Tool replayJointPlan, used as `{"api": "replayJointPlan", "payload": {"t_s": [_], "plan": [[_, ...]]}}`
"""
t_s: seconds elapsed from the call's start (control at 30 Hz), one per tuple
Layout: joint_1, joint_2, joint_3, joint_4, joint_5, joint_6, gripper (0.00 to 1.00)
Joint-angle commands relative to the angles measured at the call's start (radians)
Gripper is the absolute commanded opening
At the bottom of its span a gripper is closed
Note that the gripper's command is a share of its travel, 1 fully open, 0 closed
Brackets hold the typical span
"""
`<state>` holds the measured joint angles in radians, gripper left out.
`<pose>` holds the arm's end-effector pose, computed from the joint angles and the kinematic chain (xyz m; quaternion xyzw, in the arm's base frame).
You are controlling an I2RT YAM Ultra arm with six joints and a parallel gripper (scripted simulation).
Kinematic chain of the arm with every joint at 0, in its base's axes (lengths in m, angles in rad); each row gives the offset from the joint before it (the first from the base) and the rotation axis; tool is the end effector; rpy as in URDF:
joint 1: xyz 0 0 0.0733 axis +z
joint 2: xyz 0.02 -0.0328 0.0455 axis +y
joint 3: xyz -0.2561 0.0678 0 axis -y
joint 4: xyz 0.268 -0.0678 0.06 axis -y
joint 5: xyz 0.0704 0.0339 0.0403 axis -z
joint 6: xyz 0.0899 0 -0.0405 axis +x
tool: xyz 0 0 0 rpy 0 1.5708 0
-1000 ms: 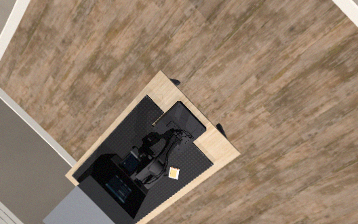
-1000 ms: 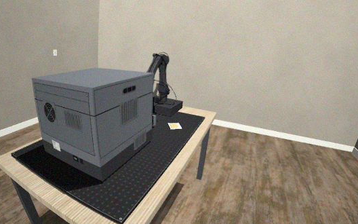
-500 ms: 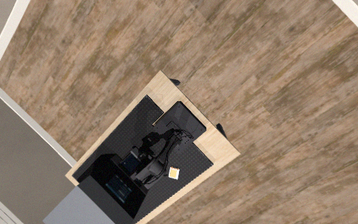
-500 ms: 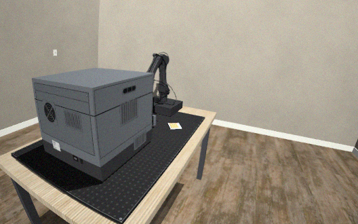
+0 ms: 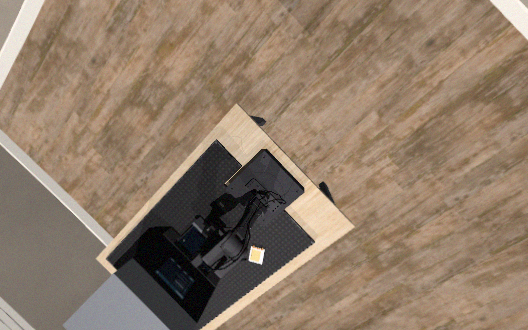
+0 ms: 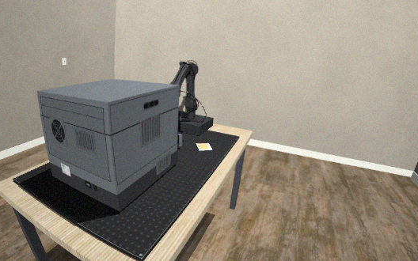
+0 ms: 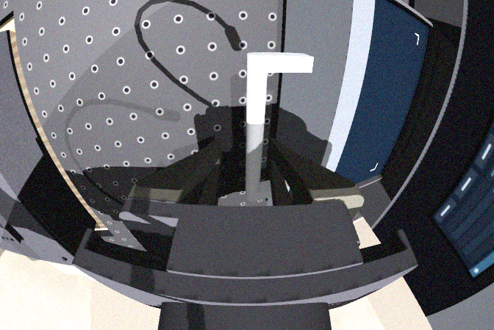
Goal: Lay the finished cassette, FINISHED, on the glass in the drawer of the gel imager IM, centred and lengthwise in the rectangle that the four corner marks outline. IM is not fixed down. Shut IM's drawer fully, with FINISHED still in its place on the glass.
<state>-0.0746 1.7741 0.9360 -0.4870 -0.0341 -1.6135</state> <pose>0.3337 -0.0208 0.0551 -0.6919 0.7113 -0.0803 0.0941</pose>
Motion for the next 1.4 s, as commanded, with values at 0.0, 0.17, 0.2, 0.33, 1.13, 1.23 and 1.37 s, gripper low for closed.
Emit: {"api": "replayJointPlan", "payload": {"t_s": [0.0,0.17,0.2,0.33,1.13,1.23,1.37], "plan": [[-0.009,-0.035,0.036,-0.044,-0.01,-0.007,0.35],[-0.012,-0.054,0.042,-0.07,-0.01,-0.008,0.35],[-0.013,-0.058,0.044,-0.075,-0.011,-0.008,0.35],[-0.016,-0.073,0.05,-0.096,-0.011,-0.009,0.35],[-0.016,-0.142,0.086,-0.202,-0.013,-0.012,0.35],[-0.016,-0.152,0.092,-0.218,-0.013,-0.013,0.35],[-0.019,-0.164,0.101,-0.239,-0.013,-0.013,0.35]]}}
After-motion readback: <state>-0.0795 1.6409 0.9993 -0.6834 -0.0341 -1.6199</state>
